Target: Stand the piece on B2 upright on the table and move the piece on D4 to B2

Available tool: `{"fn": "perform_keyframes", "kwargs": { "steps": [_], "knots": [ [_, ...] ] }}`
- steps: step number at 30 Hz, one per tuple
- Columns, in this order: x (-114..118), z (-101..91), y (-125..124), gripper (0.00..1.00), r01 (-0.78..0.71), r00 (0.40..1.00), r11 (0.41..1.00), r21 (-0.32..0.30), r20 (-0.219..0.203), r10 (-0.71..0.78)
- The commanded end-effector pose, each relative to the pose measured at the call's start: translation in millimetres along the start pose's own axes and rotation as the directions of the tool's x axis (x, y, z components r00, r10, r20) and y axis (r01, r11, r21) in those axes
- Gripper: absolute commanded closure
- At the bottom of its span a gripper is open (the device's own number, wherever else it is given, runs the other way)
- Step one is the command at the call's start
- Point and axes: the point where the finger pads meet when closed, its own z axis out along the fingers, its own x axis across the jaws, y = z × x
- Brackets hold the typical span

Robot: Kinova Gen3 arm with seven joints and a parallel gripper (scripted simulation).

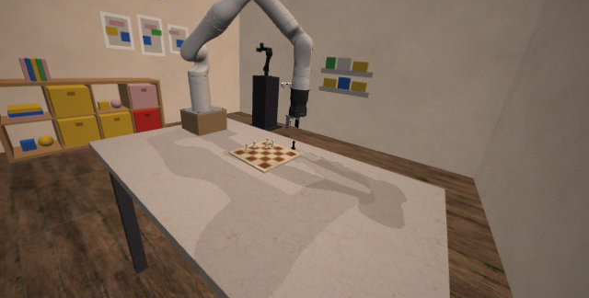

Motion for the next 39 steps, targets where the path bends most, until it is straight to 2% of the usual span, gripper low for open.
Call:
{"fn": "perform_keyframes", "kwargs": {
  "steps": [1, 3, 5, 6, 10, 14, 20, 22, 27, 31, 35, 39],
  "knots": [
    [-6.7, -1.2, -5.7, 0.00, -0.071, 0.997, 0.997, 0.000, 0.002, 0.071],
    [-11.5, -0.1, -10.6, 0.00, -0.156, 0.988, 0.988, 0.004, 0.002, 0.156],
    [-11.5, -0.1, -10.6, 0.00, -0.156, 0.988, 0.988, 0.004, 0.002, 0.156],
    [-14.1, 0.4, -13.1, 0.00, -0.201, 0.980, 0.980, 0.006, 0.002, 0.201],
    [-26.3, 2.3, -23.3, 0.00, -0.399, 0.917, 0.917, 0.011, 0.003, 0.399],
    [-40.4, 3.4, -32.6, 0.00, -0.599, 0.801, 0.801, 0.012, 0.004, 0.599],
    [-63.5, 3.6, -43.4, 0.00, -0.834, 0.552, 0.552, 0.006, 0.003, 0.834],
    [-63.5, 3.6, -43.4, 0.00, -0.834, 0.552, 0.552, 0.006, 0.003, 0.834],
    [-81.1, 2.9, -49.5, 0.00, -0.941, 0.340, 0.340, 0.000, -0.003, 0.941],
    [-91.9, 2.1, -52.7, 0.00, -0.978, 0.209, 0.209, -0.004, -0.009, 0.978],
    [-98.5, 1.5, -54.6, 0.00, -0.991, 0.131, 0.131, -0.006, -0.013, 0.991],
    [-100.2, 1.4, -55.1, 0.00, -0.994, 0.111, 0.111, -0.006, -0.014, 0.994]
  ]
}}
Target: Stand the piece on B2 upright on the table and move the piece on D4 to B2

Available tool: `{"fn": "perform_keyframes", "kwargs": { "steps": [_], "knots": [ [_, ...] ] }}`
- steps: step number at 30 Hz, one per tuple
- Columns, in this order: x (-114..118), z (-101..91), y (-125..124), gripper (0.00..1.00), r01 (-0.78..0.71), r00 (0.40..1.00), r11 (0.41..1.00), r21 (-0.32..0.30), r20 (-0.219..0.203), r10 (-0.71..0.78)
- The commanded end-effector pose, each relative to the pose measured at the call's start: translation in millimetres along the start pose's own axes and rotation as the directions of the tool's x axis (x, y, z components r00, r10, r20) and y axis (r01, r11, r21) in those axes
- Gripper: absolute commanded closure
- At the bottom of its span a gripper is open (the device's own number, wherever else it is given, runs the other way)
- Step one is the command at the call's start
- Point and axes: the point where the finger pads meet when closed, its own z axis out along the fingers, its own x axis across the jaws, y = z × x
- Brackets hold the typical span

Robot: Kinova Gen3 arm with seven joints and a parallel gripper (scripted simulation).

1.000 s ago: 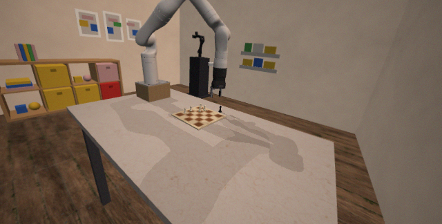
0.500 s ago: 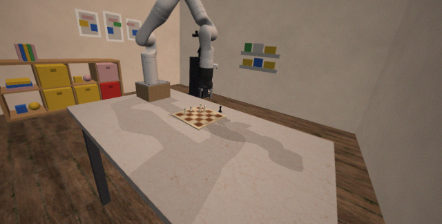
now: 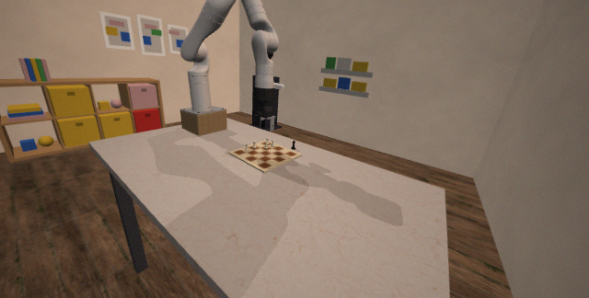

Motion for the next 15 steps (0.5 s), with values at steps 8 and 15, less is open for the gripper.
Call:
{"fn": "perform_keyframes", "kwargs": {
  "steps": [8, 15],
  "knots": [
    [-0.1, -2.1, -0.1, 0.32, -0.012, 1.000, 1.000, 0.000, -0.005, 0.012],
    [-0.1, -2.1, -0.1, 0.32, -0.012, 1.000, 1.000, 0.000, -0.005, 0.012]
  ]
}}
